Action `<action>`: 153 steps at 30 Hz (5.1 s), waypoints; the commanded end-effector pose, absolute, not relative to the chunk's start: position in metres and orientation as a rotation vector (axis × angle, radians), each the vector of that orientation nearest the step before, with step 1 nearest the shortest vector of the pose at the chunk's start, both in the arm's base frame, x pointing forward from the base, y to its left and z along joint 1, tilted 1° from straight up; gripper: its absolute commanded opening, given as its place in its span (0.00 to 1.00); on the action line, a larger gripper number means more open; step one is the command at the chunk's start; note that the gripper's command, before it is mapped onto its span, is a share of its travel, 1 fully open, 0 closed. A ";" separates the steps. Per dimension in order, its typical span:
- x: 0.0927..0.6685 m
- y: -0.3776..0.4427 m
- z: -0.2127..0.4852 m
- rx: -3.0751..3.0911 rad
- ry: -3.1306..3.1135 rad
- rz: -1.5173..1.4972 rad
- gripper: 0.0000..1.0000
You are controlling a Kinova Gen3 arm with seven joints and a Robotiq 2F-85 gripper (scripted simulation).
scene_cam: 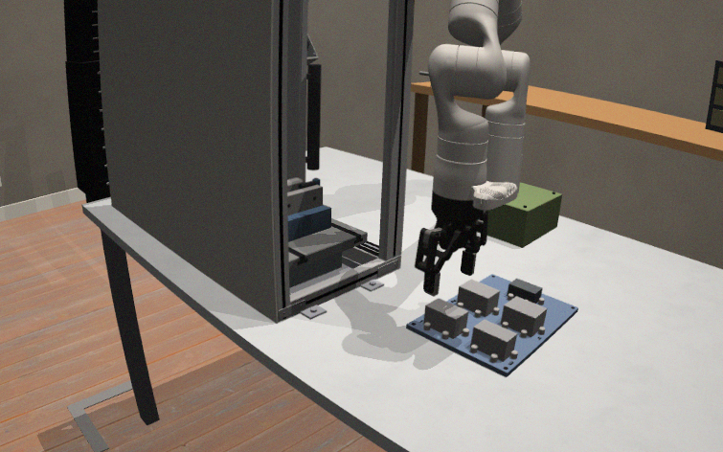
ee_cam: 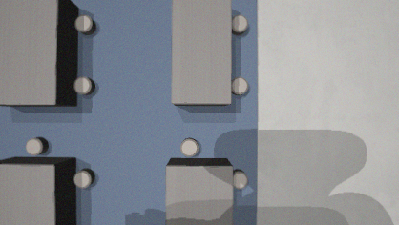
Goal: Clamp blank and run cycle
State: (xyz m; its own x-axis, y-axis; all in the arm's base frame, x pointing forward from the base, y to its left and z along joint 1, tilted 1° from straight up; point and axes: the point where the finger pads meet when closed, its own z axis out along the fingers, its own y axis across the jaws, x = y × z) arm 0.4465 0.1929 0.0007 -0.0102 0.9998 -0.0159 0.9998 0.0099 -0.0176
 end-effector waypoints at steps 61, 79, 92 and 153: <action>0.374 0.194 0.044 -2.199 -2.248 0.018 1.00; 0.357 0.194 0.020 -2.200 -2.246 0.017 1.00; 0.357 0.194 0.014 -2.203 -2.245 0.016 1.00; 0.357 0.194 -0.030 -2.203 -2.245 0.016 1.00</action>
